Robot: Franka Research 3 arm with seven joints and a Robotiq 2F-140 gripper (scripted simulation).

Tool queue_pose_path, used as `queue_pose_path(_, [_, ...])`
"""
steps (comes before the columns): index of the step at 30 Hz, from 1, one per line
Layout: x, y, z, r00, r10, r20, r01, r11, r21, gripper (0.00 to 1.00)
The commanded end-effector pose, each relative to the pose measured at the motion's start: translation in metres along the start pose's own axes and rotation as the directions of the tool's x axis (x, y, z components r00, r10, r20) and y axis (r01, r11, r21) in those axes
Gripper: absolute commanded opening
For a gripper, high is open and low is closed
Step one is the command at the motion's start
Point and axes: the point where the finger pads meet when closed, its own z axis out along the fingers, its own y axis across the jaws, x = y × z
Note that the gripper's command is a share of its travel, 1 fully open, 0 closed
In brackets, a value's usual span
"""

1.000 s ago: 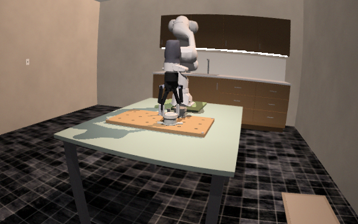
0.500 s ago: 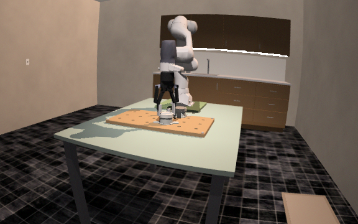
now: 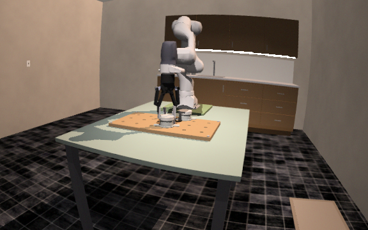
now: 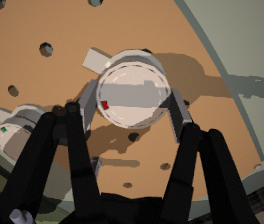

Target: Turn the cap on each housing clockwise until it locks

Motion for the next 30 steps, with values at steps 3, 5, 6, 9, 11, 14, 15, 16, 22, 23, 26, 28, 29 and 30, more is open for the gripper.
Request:
queue_pose_path(3, [-0.008,0.006,0.002,1.000,-0.017,0.001,0.017,1.000,0.004,0.10])
queue_pose_path(5, [-0.010,0.008,0.002,1.000,-0.017,0.001,0.017,1.000,0.004,0.10])
queue_pose_path(6, [-0.012,0.010,0.002,1.000,-0.017,0.001,0.017,1.000,0.004,0.10])
queue_pose_path(9, [-0.015,0.014,0.002,1.000,-0.017,0.001,0.017,1.000,0.004,0.10])
queue_pose_path(11, [-0.018,0.016,0.002,1.000,-0.017,0.001,0.017,1.000,0.004,0.10])
queue_pose_path(14, [-0.022,0.020,0.002,1.000,-0.017,0.001,0.017,1.000,0.004,0.10])
queue_pose_path(15, [-0.023,0.021,0.002,1.000,-0.017,0.001,0.017,1.000,0.004,0.10])
queue_pose_path(16, [-0.024,0.022,0.002,1.000,-0.017,0.001,0.017,1.000,0.004,0.10])
queue_pose_path(22, [-0.029,0.027,0.002,1.000,-0.017,0.001,0.017,1.000,0.004,0.10])
queue_pose_path(23, [-0.030,0.029,0.002,1.000,-0.017,0.001,0.017,1.000,0.004,0.10])
queue_pose_path(26, [-0.034,0.032,0.002,1.000,-0.017,0.001,0.017,1.000,0.004,0.10])
queue_pose_path(28, [-0.036,0.035,0.002,1.000,-0.017,0.001,0.017,1.000,0.004,0.10])
queue_pose_path(29, [-0.037,0.036,0.002,1.000,-0.017,0.001,0.017,1.000,0.004,0.10])
queue_pose_path(30, [-0.038,0.037,0.002,1.000,-0.017,0.001,0.017,1.000,0.004,0.10])
